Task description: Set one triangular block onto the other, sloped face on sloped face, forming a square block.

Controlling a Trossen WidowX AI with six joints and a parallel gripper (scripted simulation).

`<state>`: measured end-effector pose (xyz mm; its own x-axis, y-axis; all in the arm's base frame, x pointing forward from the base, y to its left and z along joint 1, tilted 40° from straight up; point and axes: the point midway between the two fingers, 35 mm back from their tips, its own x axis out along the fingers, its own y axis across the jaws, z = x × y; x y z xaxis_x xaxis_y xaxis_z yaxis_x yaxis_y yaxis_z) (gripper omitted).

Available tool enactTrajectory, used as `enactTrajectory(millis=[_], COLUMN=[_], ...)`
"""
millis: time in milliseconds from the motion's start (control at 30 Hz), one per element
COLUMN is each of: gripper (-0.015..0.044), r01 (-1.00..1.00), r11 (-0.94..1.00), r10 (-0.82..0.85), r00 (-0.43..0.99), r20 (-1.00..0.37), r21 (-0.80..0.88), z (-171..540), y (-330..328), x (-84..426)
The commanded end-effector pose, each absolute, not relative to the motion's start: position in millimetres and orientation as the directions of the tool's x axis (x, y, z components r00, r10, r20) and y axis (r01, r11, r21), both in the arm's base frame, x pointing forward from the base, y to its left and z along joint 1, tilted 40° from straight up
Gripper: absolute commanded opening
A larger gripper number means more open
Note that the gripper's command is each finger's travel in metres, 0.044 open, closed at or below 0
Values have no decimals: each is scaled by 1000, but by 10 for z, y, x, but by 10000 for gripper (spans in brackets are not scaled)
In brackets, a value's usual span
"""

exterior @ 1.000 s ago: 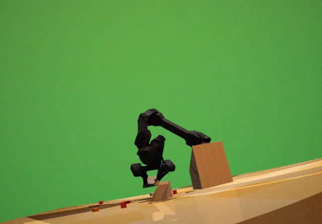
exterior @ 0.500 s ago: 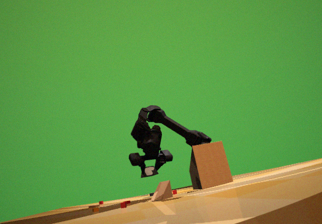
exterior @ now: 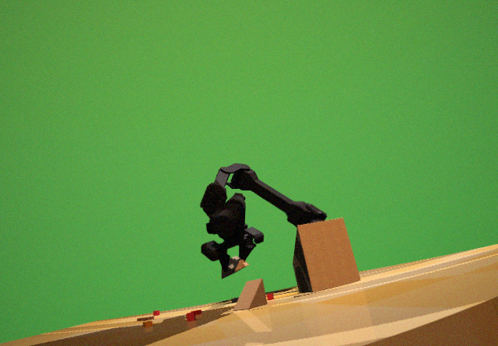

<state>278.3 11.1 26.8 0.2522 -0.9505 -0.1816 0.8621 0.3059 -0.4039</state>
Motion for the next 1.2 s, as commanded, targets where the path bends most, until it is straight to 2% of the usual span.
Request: enactTrajectory(millis=[0, 633, 1167], gripper=[0, 0, 0], r01=[820, 516, 155], r11=[296, 376, 518], r10=[-953, -921, -855], r00=[217, 117, 71], r20=[-213, -371, -513], r21=[-490, -770, -841], z=[275, 298, 316], y=[69, 5, -4], x=[2755, 2719, 2729])
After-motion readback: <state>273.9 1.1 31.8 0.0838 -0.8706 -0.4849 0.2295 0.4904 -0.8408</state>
